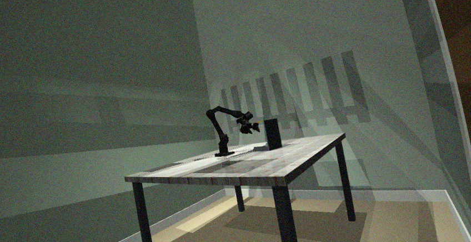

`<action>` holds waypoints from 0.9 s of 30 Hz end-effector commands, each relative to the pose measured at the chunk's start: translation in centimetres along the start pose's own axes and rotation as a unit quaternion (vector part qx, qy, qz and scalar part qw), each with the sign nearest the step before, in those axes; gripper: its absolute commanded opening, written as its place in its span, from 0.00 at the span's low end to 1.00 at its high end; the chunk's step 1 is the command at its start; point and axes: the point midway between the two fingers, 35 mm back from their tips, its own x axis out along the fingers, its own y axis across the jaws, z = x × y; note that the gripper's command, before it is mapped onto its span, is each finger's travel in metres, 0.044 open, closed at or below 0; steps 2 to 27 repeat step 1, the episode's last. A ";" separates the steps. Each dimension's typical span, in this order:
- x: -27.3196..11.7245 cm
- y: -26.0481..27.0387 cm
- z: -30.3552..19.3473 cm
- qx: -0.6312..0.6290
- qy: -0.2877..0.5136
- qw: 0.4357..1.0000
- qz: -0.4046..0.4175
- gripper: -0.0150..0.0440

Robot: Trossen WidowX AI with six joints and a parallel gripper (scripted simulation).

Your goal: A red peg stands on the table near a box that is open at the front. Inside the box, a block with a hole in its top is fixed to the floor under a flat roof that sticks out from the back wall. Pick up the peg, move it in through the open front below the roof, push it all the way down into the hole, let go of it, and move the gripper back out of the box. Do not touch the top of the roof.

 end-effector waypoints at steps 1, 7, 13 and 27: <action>0.0 0.0 -0.1 0.002 0.001 1.000 0.001 1.00; 0.0 0.0 -0.1 0.002 0.001 1.000 0.001 1.00; 0.0 0.0 -0.1 0.002 0.001 1.000 0.001 1.00; 0.0 0.0 -0.1 0.002 0.001 1.000 0.001 1.00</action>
